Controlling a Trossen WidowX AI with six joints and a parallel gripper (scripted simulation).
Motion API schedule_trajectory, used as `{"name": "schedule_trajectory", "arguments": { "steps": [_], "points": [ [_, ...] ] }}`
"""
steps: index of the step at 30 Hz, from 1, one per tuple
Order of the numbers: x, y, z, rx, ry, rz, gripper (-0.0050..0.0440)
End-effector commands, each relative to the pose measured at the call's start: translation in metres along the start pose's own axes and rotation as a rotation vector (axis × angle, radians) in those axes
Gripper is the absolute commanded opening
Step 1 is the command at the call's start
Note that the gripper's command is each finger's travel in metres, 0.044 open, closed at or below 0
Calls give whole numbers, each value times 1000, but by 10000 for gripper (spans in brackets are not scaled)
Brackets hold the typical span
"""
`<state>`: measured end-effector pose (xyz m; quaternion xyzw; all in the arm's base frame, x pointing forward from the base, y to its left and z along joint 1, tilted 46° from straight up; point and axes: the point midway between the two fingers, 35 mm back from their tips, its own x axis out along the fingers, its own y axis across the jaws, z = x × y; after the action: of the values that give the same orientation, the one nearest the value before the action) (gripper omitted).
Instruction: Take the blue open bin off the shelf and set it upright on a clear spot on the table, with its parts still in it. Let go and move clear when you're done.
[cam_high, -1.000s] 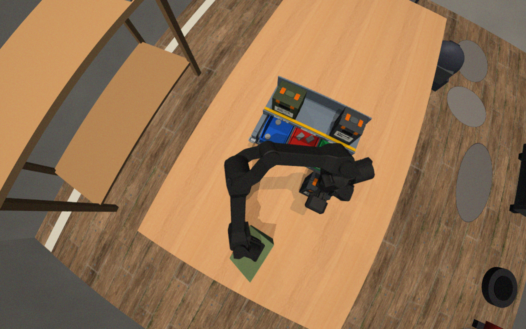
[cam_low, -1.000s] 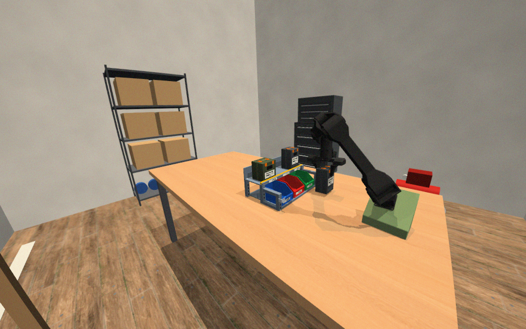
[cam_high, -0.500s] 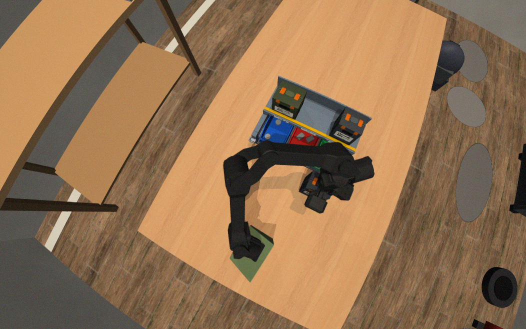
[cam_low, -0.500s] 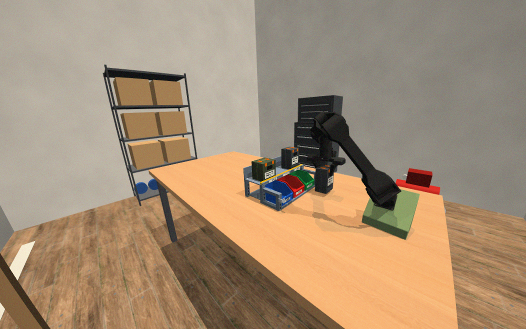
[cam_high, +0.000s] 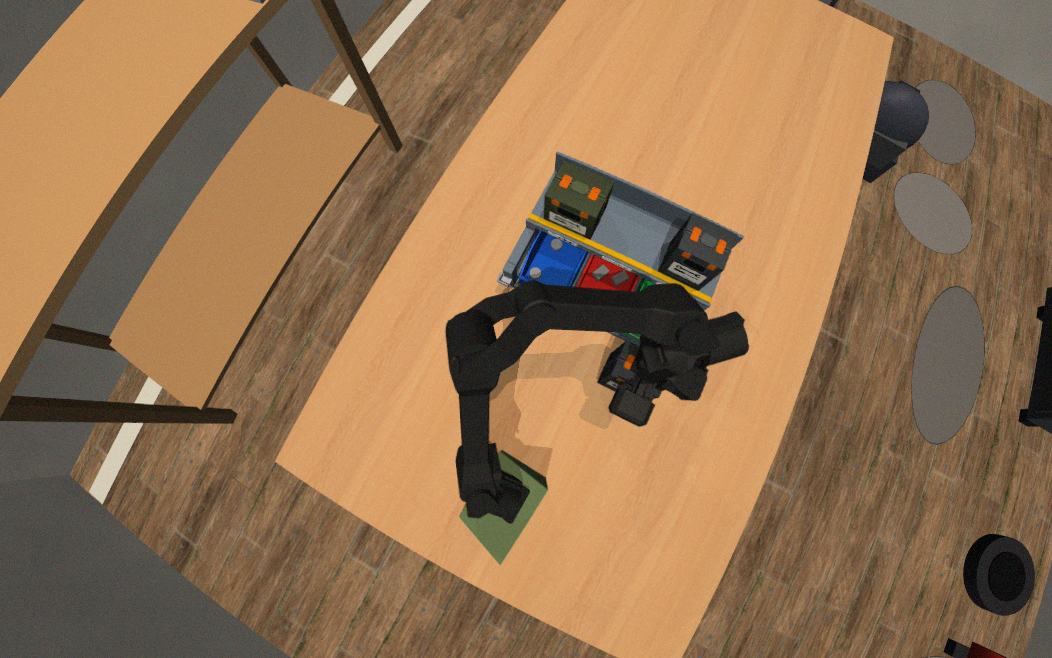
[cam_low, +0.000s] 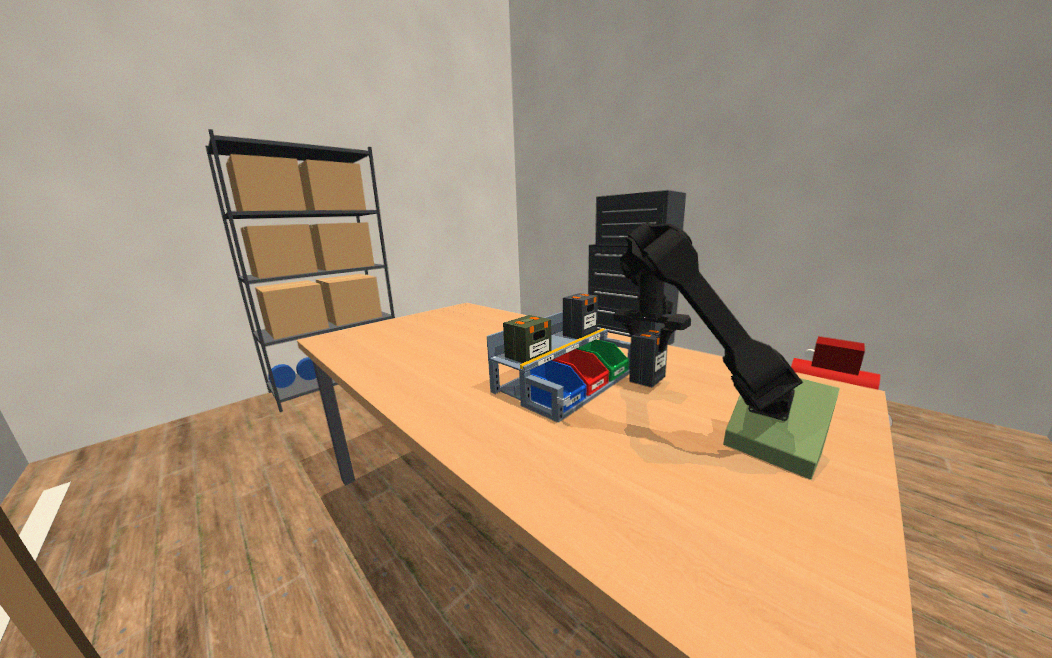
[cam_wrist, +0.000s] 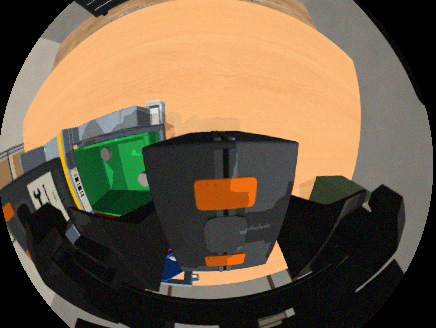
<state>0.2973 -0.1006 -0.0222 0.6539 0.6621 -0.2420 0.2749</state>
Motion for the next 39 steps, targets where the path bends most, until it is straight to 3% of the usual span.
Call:
{"name": "schedule_trajectory", "arguments": {
  "steps": [1, 4, 16, 17, 21, 33, 34, 39],
  "points": [
    [-12, 6, -1, -15, -24, 29, 0],
    [-21, 9, -1, -17, -39, 52, 0],
    [-21, 9, -1, -17, -39, 52, 0],
    [-10, 5, -2, -14, -20, 22, 0],
    [-21, 9, -1, -17, -39, 52, 0],
    [-21, 9, -1, -17, -39, 52, 0],
    [-10, 5, -2, -15, -20, 22, 0],
    [-21, 9, -1, -17, -39, 52, 0]
  ]
}}
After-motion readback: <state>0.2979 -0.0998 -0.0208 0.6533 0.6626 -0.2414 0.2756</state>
